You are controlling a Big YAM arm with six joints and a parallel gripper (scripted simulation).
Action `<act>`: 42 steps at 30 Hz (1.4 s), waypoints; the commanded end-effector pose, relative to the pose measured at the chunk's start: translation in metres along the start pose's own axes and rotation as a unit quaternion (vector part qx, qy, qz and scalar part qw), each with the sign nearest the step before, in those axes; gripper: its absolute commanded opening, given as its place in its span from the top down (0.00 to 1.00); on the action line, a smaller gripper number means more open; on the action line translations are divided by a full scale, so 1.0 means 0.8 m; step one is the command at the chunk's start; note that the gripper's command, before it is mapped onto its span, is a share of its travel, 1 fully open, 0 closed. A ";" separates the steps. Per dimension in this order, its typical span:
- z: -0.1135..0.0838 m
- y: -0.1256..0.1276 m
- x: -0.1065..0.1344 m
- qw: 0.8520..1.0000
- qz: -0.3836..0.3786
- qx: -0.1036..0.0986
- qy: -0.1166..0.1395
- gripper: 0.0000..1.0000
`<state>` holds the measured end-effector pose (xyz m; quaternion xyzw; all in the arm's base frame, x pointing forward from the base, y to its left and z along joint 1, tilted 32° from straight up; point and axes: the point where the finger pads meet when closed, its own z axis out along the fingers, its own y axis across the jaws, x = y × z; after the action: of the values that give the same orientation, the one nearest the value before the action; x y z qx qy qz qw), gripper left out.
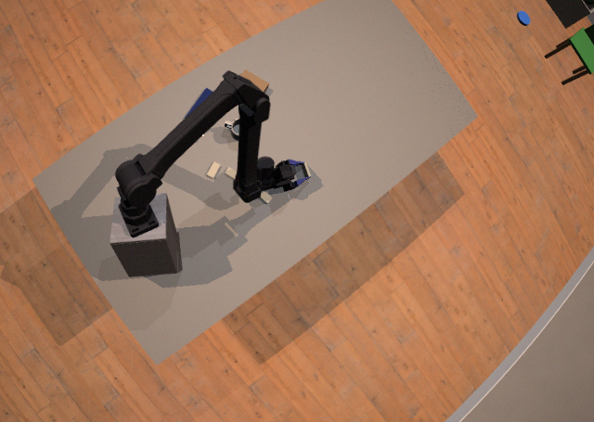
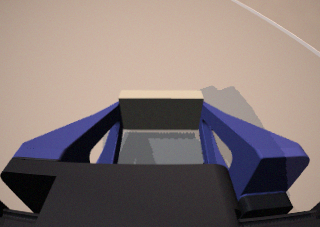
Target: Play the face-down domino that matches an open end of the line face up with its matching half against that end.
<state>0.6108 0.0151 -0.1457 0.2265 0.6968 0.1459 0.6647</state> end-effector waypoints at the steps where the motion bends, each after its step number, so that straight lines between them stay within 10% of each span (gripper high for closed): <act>1: 0.000 0.009 -0.008 0.999 0.007 -0.018 -0.028 0.49; 26: 0.000 0.010 -0.008 0.999 0.007 -0.020 -0.030 0.49; 27: 0.001 0.000 -0.005 1.000 0.001 0.000 -0.003 0.26; 42: 0.001 0.000 -0.005 1.000 0.001 0.000 -0.003 0.26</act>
<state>0.6108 0.0148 -0.1458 0.2270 0.6967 0.1461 0.6646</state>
